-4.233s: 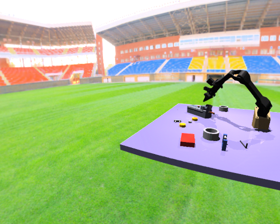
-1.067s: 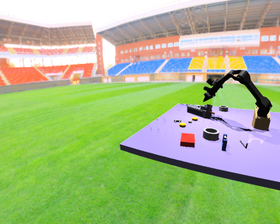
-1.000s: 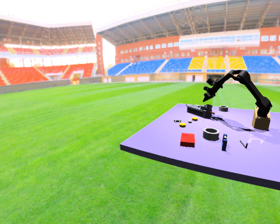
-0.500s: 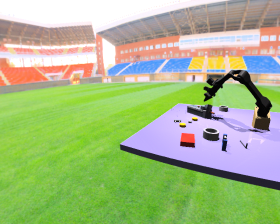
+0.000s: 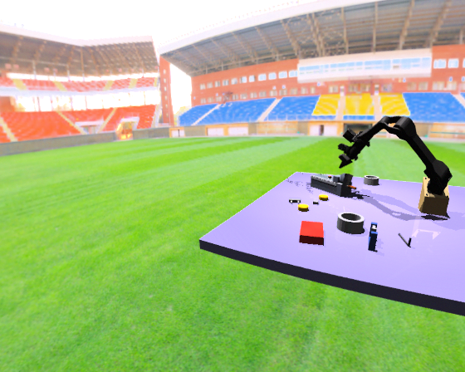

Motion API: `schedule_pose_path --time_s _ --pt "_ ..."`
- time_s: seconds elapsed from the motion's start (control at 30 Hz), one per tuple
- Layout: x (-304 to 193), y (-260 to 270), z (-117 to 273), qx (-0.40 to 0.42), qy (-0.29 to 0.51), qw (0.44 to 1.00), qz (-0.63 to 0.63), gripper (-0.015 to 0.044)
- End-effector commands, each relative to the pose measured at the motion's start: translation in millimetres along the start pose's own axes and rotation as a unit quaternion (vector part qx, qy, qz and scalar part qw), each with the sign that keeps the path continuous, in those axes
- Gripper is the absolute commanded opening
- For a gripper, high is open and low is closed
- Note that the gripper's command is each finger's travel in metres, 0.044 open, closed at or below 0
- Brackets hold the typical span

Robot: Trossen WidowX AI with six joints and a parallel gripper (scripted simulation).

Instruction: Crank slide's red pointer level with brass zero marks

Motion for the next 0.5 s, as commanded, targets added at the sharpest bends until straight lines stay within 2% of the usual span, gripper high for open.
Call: schedule_pose_path --time_s 0.0,0.17,0.47 --pt "0.0 0.0 0.0 0.0 0.0 1.0 0.0 0.0" --pt "0.0 0.0 0.0 0.0 0.0 1.0 0.0 0.0" --pt "0.0 0.0 0.0 0.0 0.0 1.0 0.0 0.0236"
Point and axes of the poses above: the point midway between the two fingers, 35 mm back from their tips, its own z axis back along the fingers, its own y axis across the jaws, x = y × z, the point moved 3 cm from there along z, back along the fingers, and after that the axes turned 10 degrees about z, right-handed, at the moved point
